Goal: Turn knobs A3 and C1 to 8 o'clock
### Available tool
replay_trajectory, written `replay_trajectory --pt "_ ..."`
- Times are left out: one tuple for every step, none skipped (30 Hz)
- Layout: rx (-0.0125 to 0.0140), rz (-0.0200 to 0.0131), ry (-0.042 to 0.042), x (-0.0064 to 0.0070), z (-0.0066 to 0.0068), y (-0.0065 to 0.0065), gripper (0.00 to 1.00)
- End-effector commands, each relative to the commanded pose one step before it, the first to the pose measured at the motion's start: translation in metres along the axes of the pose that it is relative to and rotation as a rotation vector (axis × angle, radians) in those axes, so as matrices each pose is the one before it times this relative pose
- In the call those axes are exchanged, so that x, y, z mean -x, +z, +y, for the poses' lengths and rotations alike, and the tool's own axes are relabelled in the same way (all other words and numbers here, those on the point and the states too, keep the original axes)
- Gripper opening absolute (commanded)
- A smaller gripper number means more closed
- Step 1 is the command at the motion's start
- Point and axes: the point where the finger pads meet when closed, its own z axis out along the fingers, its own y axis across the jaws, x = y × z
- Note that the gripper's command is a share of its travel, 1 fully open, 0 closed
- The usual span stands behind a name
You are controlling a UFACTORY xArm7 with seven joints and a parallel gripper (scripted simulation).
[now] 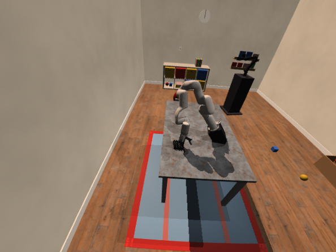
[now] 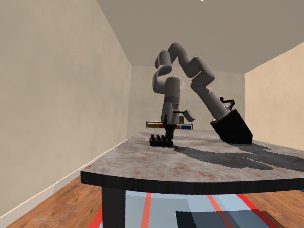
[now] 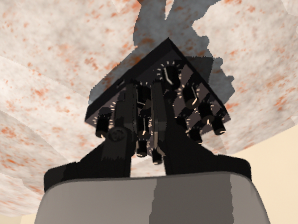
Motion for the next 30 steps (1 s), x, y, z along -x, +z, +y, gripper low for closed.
replay_trajectory --pt "-0.00749 0.00881 -0.13627 0.00014 0.00105 -0.00061 0.08" --pt "0.0 0.0 -0.026 0.0 0.0 0.0 0.08" --pt "0.0 0.0 -0.02572 0.0 0.0 0.0 0.08" --pt "0.0 0.0 -0.02542 0.0 0.0 0.0 0.08" --pt "0.0 0.0 -0.02509 0.0 0.0 0.0 0.08" --pt "0.0 0.0 -0.02473 0.0 0.0 0.0 0.08" --pt "0.0 0.0 -0.02434 0.0 0.0 0.0 0.08" --pt "0.0 0.0 0.0 0.0 0.0 0.0 0.08" --pt "0.0 0.0 0.0 0.0 0.0 0.0 0.08" --pt "0.0 0.0 -0.02392 0.0 0.0 0.0 0.08" --pt "0.0 0.0 -0.02348 0.0 0.0 0.0 0.08" --pt "0.0 0.0 -0.02301 0.0 0.0 0.0 0.08" --pt "0.0 0.0 -0.02251 0.0 0.0 0.0 0.08" --pt "0.0 0.0 -0.02199 0.0 0.0 0.0 0.08" --pt "0.0 0.0 -0.02145 0.0 0.0 0.0 0.08" --pt "0.0 0.0 -0.02089 0.0 0.0 0.0 0.08" --pt "0.0 0.0 -0.0203 0.0 0.0 0.0 0.08" --pt "0.0 0.0 -0.0197 0.0 0.0 0.0 0.08" --pt "0.0 0.0 -0.01907 0.0 0.0 0.0 0.08" --pt "0.0 0.0 -0.01843 0.0 0.0 0.0 0.08" --pt "0.0 0.0 -0.01778 0.0 0.0 0.0 0.08" --pt "0.0 0.0 -0.01711 0.0 0.0 0.0 0.08" --pt "0.0 0.0 -0.01643 0.0 0.0 0.0 0.08" --pt "0.0 0.0 -0.01573 0.0 0.0 0.0 0.08" --pt "0.0 0.0 0.0 0.0 0.0 0.0 0.08" --pt "0.0 0.0 0.0 0.0 0.0 0.0 0.08" --pt "0.0 0.0 -0.01503 0.0 0.0 0.0 0.08" --pt "0.0 0.0 -0.01432 0.0 0.0 0.0 0.08" --pt "0.0 0.0 -0.0136 0.0 0.0 0.0 0.08" --pt "0.0 0.0 -0.01288 0.0 0.0 0.0 0.08"
